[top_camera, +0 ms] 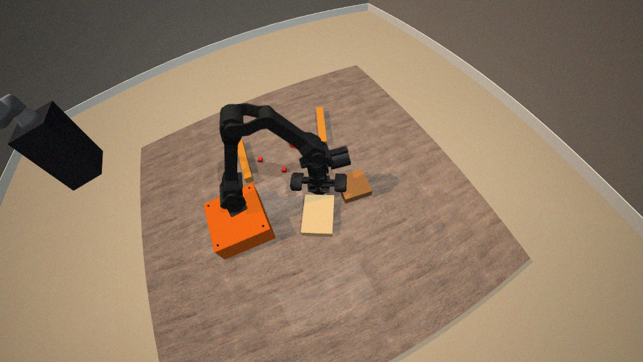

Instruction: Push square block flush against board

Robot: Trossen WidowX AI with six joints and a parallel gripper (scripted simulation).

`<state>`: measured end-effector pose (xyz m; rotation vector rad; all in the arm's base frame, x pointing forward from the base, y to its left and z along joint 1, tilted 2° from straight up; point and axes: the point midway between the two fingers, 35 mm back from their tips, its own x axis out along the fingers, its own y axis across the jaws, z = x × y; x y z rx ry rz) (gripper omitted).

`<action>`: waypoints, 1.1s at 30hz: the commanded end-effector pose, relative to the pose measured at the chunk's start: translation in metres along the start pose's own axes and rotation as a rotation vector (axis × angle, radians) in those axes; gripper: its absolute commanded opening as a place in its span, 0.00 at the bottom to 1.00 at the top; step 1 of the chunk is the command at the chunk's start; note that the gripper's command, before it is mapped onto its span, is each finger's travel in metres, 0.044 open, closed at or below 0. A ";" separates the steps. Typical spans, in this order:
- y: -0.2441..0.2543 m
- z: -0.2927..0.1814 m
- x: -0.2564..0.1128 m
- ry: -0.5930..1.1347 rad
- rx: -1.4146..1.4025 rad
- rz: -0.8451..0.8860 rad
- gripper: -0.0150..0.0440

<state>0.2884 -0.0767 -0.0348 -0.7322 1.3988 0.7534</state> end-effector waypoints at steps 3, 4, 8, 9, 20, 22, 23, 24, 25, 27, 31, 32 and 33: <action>0.000 0.001 0.000 0.008 0.000 0.001 0.25; 0.000 0.003 0.000 0.008 0.000 0.001 0.25; 0.000 0.009 0.000 0.007 0.000 0.001 0.25; 0.000 0.011 0.000 0.007 0.000 0.001 0.25; -0.001 0.029 0.000 0.005 0.000 0.001 0.25; -0.001 0.032 0.000 0.005 0.000 0.001 0.25; -0.001 0.034 0.000 0.005 0.000 0.001 0.25; -0.001 0.035 0.000 0.005 0.000 0.001 0.25; 0.000 0.037 0.000 0.005 0.000 0.001 0.25; 0.000 0.040 0.000 0.004 0.000 0.001 0.25; 0.000 0.046 0.000 0.004 0.000 0.001 0.25; -0.001 0.041 -0.005 -0.003 -0.003 -0.006 0.25; -0.002 0.042 -0.014 -0.002 -0.003 -0.005 0.25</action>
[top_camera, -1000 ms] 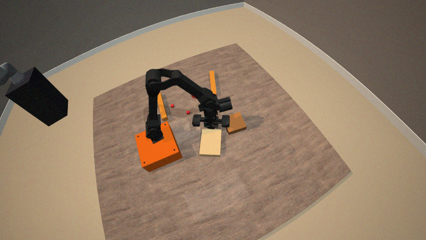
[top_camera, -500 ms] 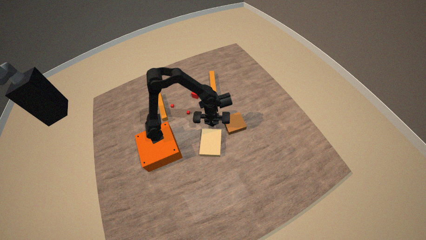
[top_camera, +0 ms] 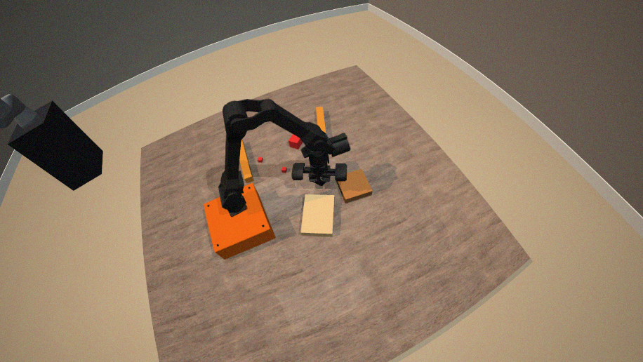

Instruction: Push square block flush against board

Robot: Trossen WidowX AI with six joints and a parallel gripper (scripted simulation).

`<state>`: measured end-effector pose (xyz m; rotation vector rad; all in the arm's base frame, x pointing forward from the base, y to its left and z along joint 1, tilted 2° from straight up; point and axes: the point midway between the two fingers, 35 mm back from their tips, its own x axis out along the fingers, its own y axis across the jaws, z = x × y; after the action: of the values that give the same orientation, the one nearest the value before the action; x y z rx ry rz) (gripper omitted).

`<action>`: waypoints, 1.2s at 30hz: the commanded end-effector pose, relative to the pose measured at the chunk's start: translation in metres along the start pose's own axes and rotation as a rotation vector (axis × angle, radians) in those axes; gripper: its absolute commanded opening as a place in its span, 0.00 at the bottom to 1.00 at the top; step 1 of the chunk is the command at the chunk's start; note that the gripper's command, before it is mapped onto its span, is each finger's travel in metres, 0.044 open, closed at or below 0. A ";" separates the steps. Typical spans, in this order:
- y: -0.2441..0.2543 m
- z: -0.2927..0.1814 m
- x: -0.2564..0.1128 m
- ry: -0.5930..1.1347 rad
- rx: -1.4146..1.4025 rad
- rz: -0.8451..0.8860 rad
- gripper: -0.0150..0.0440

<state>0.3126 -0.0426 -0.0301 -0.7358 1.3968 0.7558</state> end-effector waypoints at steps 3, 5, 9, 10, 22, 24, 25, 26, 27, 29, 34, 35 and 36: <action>-0.002 0.000 -0.049 0.004 0.004 0.001 0.25; -0.002 0.000 -0.052 0.005 0.004 0.001 0.25; -0.002 0.000 -0.052 0.005 0.004 0.001 0.25; -0.002 0.000 -0.052 0.005 0.004 0.001 0.25; -0.015 -0.026 -0.053 0.011 0.364 -0.004 0.25; -0.017 -0.031 -0.053 0.011 0.434 -0.005 0.25; -0.018 -0.033 -0.053 0.012 0.469 -0.005 0.25; -0.019 -0.035 -0.053 0.012 0.504 -0.005 0.25; -0.020 -0.038 -0.053 0.012 0.538 -0.006 0.25; -0.022 -0.043 -0.053 0.012 0.608 -0.006 0.25; -0.027 -0.055 -0.053 0.012 0.783 -0.008 0.25; -0.028 -0.057 -0.053 0.012 0.818 -0.009 0.25; -0.029 -0.060 -0.053 0.012 0.853 -0.009 0.25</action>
<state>0.3038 -0.0994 0.0224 -0.1741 1.5286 0.1987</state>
